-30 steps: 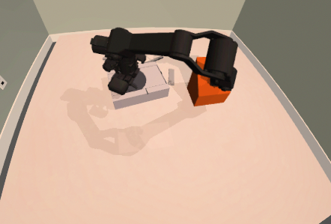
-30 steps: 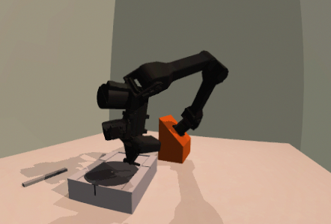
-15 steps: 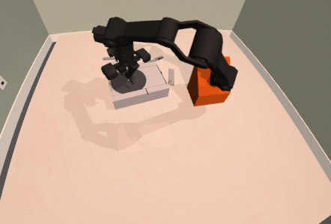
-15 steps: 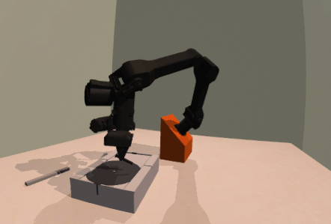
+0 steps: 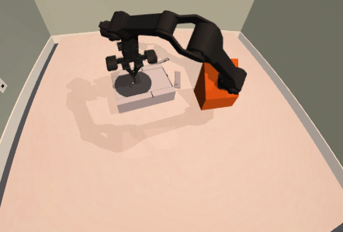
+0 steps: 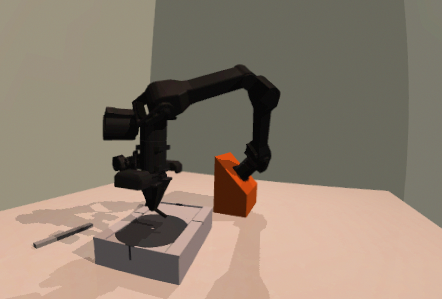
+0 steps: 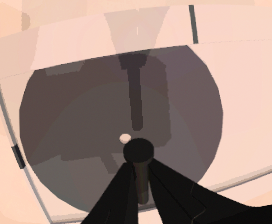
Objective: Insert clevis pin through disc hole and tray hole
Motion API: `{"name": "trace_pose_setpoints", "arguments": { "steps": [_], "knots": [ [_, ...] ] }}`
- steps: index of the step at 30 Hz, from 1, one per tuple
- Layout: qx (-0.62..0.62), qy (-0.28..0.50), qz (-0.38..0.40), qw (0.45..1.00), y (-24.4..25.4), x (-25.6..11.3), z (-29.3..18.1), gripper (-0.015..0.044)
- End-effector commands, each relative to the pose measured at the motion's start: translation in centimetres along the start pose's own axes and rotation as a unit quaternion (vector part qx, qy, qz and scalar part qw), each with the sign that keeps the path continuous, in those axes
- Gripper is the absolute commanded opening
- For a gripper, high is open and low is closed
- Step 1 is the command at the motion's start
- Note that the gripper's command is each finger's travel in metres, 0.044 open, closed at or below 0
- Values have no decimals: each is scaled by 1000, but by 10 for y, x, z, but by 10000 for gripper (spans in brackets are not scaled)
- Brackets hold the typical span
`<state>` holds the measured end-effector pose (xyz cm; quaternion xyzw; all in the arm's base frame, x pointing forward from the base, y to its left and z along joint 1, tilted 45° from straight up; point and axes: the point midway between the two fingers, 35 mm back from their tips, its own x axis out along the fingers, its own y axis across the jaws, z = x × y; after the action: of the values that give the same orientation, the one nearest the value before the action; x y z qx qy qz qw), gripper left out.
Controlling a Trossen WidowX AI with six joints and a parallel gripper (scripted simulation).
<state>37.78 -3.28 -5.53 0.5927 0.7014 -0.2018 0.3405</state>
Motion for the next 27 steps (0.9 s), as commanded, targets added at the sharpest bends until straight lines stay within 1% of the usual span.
{"name": "trace_pose_setpoints", "arguments": {
  "steps": [1,5,11,19,27],
  "knots": [
    [6,-4,2,1000,1,-2,1,0],
    [4,-29,0,1000,0,-3,1,0],
    [1,-88,-2,996,0,-4,-2,0],
    [2,-176,-3,984,0,-2,-8,0],
    [4,-281,-3,960,0,2,-15,0]
  ]
}}
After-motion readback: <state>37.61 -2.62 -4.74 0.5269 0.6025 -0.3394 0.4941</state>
